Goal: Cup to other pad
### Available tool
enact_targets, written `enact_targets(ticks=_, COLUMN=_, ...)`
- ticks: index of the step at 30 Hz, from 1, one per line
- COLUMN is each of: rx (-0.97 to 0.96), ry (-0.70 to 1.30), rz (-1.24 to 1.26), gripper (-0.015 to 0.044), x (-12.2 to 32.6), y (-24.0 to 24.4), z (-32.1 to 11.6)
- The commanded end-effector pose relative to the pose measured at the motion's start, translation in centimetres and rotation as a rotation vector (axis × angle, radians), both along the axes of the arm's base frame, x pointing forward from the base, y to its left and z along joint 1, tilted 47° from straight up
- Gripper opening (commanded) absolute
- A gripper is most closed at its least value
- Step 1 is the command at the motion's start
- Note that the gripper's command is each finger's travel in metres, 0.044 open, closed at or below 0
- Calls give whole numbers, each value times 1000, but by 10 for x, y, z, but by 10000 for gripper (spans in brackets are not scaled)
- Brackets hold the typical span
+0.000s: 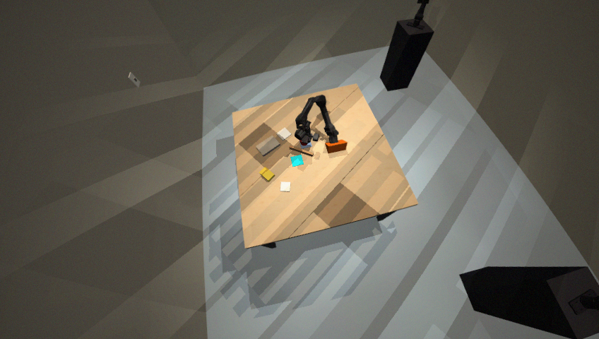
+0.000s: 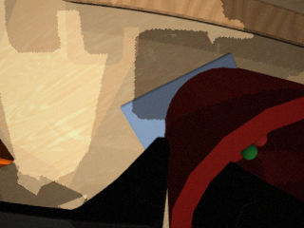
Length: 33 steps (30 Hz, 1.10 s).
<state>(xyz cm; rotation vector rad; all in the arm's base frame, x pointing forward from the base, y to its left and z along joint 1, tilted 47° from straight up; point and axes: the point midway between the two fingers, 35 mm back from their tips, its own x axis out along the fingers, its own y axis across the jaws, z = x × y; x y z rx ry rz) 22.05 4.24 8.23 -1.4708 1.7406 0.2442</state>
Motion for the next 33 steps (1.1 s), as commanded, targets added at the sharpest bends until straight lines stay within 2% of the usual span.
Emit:
enact_targets(ticks=1, rx=8, ry=-9, rz=-4, gripper=0, x=6, y=7, z=-5)
enact_targets(ticks=33, rx=11, ry=-13, rz=-5, gripper=0, x=40, y=42, z=-37)
